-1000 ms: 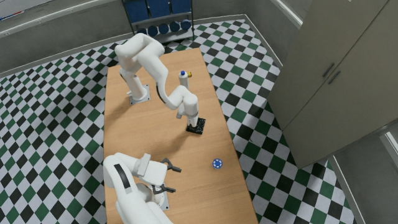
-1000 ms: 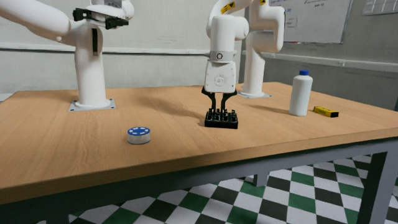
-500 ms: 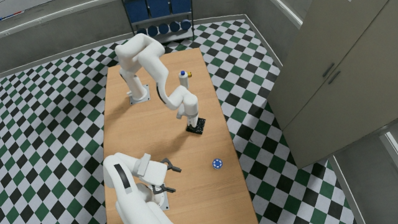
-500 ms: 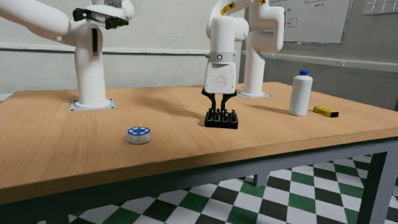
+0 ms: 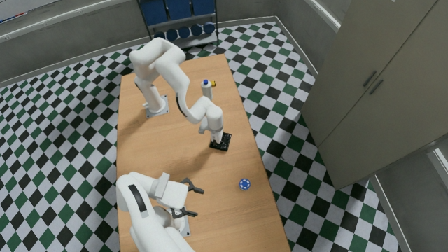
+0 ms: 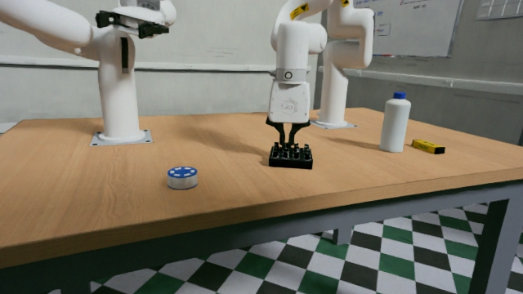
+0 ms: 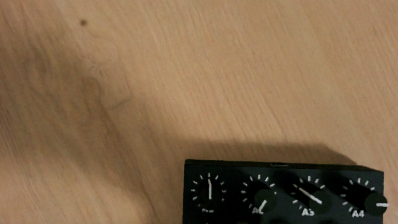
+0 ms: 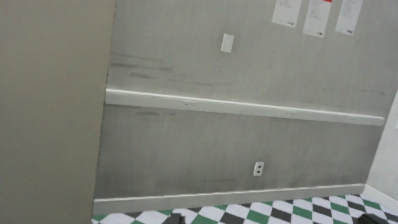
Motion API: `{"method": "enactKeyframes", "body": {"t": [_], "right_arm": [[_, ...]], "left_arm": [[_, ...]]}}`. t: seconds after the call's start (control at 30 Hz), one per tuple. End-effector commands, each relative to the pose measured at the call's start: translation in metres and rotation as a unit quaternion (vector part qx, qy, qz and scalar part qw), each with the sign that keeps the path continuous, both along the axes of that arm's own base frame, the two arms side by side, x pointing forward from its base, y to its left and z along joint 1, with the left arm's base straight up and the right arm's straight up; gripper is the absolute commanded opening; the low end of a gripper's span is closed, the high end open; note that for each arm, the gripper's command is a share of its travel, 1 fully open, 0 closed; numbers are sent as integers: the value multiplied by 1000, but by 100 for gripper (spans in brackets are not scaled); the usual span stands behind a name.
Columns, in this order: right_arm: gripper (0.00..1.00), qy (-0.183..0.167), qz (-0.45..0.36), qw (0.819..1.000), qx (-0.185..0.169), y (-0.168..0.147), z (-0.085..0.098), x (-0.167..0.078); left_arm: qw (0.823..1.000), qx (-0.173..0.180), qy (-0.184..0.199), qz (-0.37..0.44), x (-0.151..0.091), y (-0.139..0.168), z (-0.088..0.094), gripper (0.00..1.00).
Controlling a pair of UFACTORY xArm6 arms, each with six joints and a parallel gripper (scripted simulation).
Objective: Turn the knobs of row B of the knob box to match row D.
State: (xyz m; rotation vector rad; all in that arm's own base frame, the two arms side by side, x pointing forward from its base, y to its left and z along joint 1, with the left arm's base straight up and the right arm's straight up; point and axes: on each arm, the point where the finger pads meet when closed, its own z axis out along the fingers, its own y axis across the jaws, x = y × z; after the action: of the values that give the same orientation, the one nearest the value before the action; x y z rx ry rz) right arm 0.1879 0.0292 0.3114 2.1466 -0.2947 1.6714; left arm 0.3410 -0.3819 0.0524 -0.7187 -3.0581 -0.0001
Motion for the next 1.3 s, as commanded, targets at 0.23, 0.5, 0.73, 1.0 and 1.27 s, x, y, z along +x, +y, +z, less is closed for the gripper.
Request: {"method": "enactKeyframes", "body": {"t": [0.23, 0.5, 0.73, 1.0, 1.27], "right_arm": [[100, 0, 0, 1000, 1, 0, 1, 0], [100, 0, 0, 1000, 1, 0, 1, 0], [100, 0, 0, 1000, 1, 0, 1, 0], [100, 0, 0, 1000, 1, 0, 1, 0], [100, 0, 0, 1000, 1, 0, 1, 0]], "left_arm": [[1000, -2, -2, -2, 1, -1, 2, 10], [1000, -2, -2, -10, 1, -1, 2, 10], [999, -2, -2, -33, 1, -1, 2, 10], [998, -2, -2, -66, 1, -1, 2, 10], [991, -2, -2, -130, 1, -1, 2, 10]]}}
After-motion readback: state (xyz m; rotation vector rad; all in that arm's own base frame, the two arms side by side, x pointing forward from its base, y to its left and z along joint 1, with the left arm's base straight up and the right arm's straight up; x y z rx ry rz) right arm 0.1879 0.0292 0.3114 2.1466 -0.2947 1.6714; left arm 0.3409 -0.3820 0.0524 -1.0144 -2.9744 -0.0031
